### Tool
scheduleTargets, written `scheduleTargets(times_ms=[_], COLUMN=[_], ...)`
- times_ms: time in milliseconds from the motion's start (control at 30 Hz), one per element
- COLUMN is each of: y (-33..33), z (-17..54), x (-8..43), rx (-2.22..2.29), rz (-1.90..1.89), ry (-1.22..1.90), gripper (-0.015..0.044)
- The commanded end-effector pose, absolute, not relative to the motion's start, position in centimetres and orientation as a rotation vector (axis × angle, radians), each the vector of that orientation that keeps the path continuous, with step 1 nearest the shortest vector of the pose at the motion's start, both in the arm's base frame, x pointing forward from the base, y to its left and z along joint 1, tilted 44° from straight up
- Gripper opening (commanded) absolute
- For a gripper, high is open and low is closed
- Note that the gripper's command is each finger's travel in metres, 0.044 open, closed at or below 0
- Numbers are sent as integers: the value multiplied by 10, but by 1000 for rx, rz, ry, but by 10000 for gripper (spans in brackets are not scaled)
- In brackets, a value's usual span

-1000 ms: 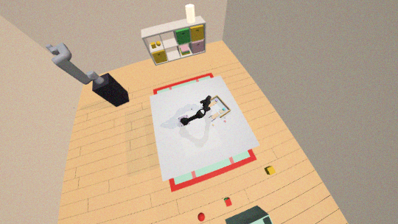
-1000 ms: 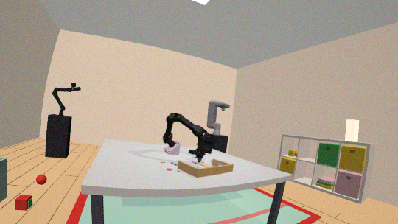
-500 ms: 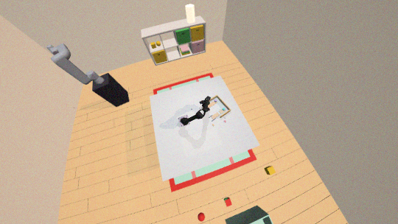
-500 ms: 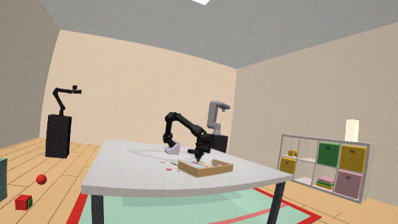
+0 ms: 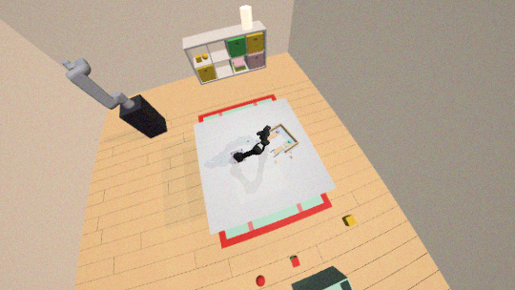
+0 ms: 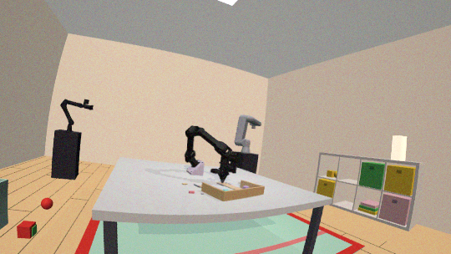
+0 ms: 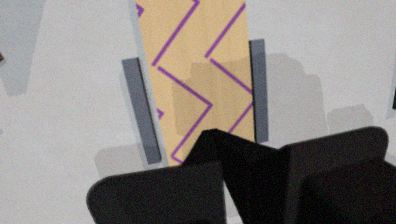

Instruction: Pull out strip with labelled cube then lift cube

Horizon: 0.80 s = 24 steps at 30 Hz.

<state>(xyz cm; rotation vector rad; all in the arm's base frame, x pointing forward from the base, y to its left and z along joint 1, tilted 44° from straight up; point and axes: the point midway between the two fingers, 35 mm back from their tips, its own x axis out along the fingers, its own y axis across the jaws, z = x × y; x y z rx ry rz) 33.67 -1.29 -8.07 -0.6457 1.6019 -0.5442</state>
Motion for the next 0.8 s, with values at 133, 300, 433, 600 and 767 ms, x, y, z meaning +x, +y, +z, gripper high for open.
scheduleTargets(times_ms=[133,300,433,600,767], y=[-16,-16,-16,-16,-16], z=[-82,-81,-81,-80,-79], x=[317,309,303,296,289], rx=[-647,-647,-647,-648,-648], rz=[-547,-547,-547,-547,-547], ry=[1624,1624,1625,1625,1625], gripper=[0,0,0,0,0])
